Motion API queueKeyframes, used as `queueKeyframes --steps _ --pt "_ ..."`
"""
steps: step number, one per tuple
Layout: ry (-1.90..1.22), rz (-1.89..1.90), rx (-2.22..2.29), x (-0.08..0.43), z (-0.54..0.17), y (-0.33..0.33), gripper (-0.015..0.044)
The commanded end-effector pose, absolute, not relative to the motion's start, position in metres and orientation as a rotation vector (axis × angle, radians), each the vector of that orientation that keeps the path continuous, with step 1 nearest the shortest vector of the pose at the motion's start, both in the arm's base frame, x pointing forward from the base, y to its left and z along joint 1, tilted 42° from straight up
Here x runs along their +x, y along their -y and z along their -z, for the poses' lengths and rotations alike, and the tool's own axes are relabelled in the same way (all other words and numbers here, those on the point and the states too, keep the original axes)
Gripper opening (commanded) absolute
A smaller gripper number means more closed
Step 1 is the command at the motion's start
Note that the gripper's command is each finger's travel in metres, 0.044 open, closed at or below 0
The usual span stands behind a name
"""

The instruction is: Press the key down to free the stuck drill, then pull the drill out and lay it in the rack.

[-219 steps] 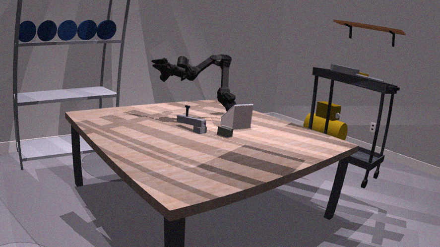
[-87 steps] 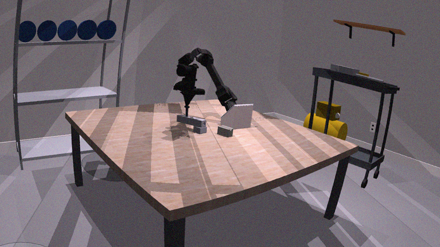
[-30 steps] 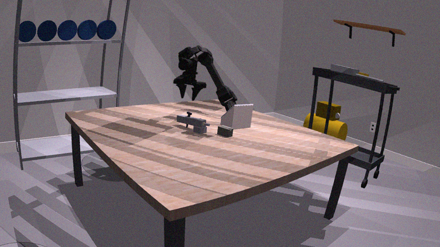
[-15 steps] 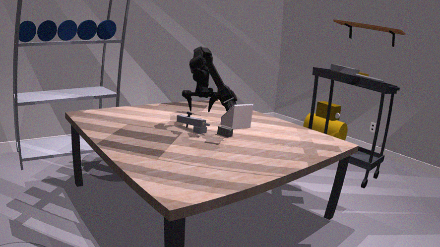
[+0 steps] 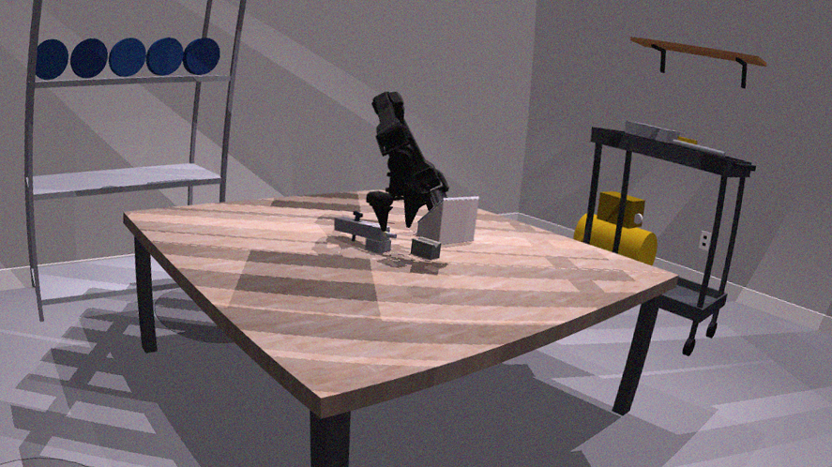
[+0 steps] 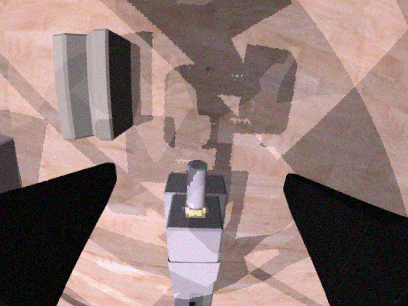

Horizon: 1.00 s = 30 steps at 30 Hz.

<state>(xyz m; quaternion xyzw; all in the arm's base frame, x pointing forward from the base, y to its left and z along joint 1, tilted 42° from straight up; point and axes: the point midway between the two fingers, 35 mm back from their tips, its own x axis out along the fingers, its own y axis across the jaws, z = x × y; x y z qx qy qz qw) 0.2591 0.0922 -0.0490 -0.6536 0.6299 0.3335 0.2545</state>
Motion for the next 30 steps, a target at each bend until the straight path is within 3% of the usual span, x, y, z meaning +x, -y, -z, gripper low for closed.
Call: queueKeyframes --steps 1,30 --pt "-1.716 -0.937 -1.789 0.256 0.053 -0.091 0.044" --pt "-1.716 -0.937 -1.79 0.258 0.071 -0.065 0.044"
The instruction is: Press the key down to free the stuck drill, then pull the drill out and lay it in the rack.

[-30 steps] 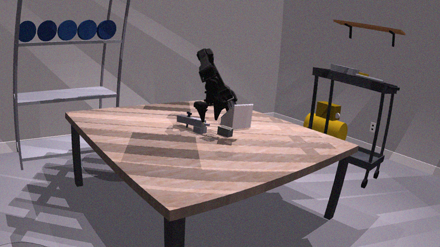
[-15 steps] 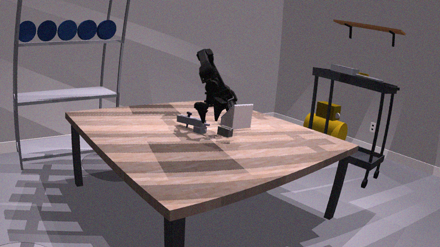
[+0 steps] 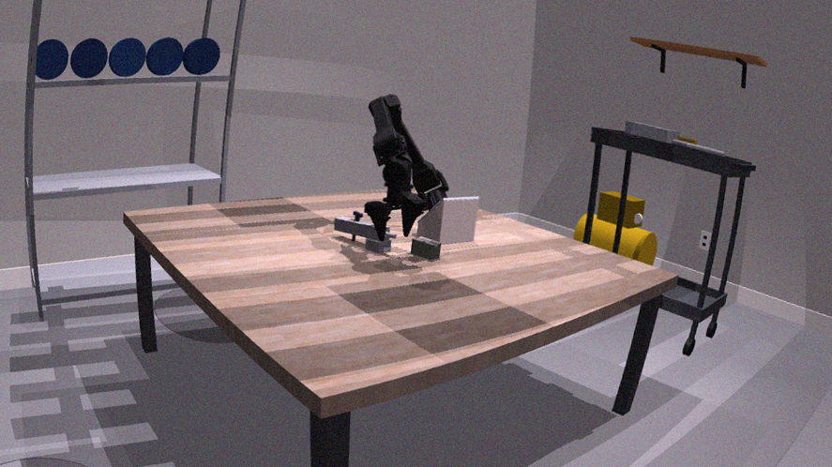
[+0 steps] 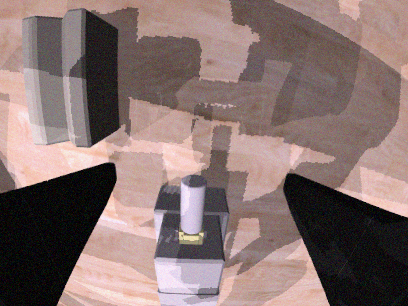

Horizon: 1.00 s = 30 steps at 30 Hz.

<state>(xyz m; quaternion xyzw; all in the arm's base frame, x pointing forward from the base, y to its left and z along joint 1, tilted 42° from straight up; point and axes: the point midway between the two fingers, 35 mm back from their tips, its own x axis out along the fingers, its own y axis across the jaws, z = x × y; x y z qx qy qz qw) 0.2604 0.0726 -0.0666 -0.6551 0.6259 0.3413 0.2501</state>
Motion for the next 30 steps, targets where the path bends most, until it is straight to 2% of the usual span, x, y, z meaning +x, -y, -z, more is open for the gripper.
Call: queueKeyframes --steps 1,20,30 --pt "-1.716 -0.936 -1.79 0.258 0.072 -0.064 0.044" --pt "-1.718 -0.934 -1.792 0.257 0.083 -0.046 0.044" --pt "-1.711 -0.927 -1.784 0.259 0.081 -0.049 0.0177"
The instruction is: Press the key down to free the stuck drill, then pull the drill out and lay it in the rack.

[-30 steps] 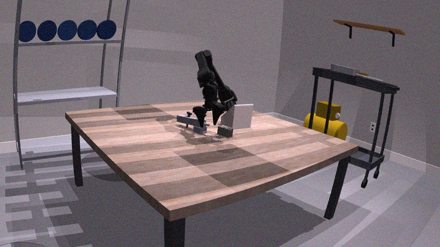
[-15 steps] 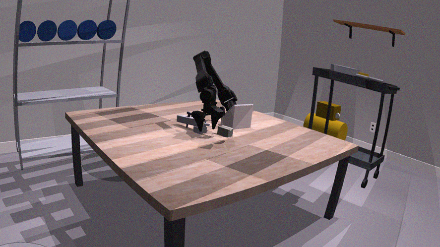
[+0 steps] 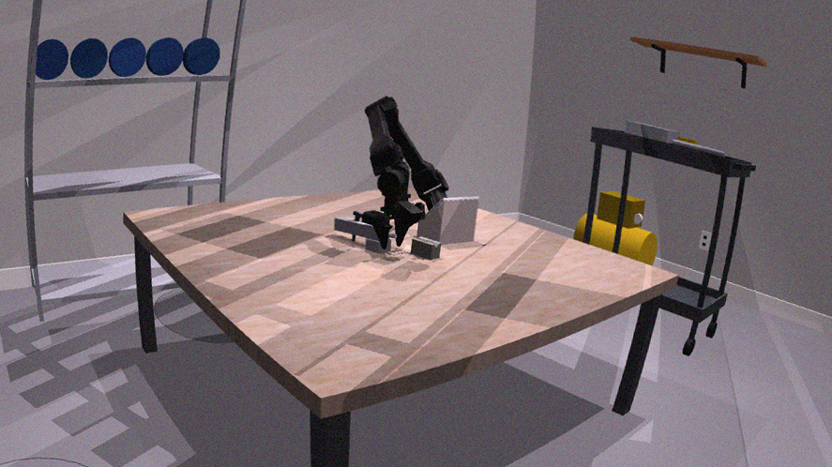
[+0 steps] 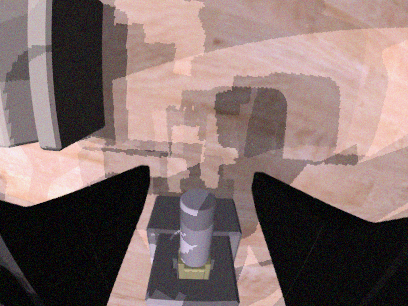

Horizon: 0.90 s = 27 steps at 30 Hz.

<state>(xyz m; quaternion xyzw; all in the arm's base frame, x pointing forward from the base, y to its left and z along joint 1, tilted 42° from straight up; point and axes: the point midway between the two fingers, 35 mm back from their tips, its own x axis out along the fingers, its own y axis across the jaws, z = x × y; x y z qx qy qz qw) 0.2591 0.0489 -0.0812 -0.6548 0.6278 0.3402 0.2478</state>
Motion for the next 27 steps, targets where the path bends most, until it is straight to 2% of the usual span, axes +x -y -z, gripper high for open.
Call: queueKeyframes --steps 1,6,9,27 --pt "-1.711 -0.927 -1.784 0.259 0.081 -0.049 0.0151" --pt "-1.711 -0.927 -1.784 0.259 0.081 -0.049 0.002" --pt "-1.711 -0.927 -1.784 0.259 0.081 -0.049 0.0" --pt "-1.717 -0.935 -1.791 0.256 0.09 -0.061 0.0"
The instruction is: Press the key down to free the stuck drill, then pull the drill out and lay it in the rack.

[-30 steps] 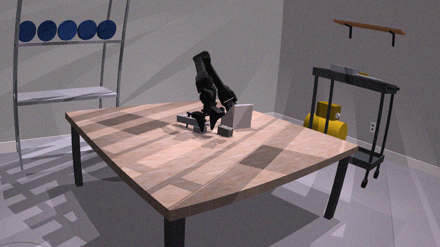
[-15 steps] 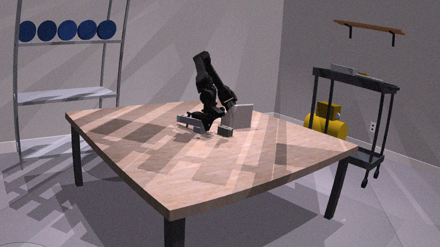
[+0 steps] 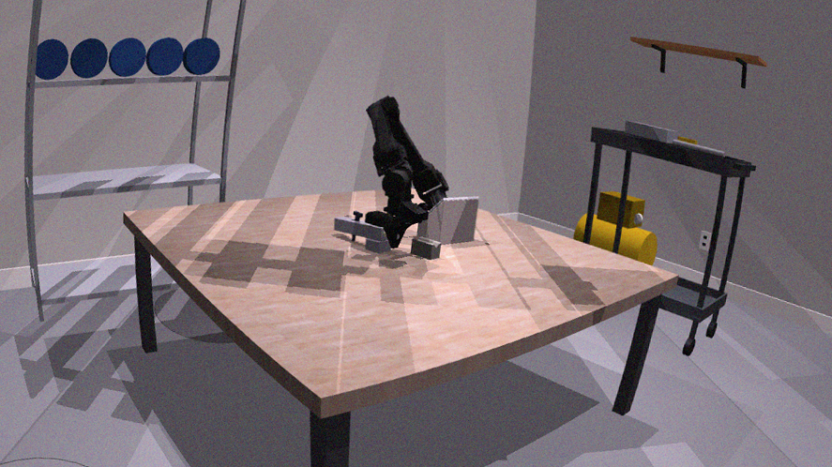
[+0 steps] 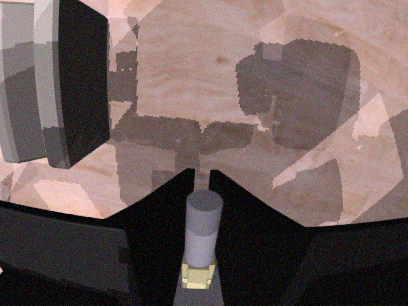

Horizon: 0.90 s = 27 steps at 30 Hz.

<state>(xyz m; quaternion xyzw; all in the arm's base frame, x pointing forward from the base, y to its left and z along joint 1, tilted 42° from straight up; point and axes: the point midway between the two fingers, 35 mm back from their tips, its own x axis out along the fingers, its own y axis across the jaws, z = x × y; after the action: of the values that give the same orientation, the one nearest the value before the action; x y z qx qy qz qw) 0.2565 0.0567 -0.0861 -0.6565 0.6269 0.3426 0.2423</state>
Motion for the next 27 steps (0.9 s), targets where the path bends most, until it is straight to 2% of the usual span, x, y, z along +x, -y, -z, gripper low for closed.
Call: queueKeyframes --steps 1,22,27 --pt "-1.717 -0.935 -1.791 0.256 0.091 -0.062 0.0" --pt "-1.715 -0.936 -1.789 0.252 0.109 -0.086 0.0" --pt "-1.712 -0.938 -1.793 0.252 0.104 -0.081 0.0131"
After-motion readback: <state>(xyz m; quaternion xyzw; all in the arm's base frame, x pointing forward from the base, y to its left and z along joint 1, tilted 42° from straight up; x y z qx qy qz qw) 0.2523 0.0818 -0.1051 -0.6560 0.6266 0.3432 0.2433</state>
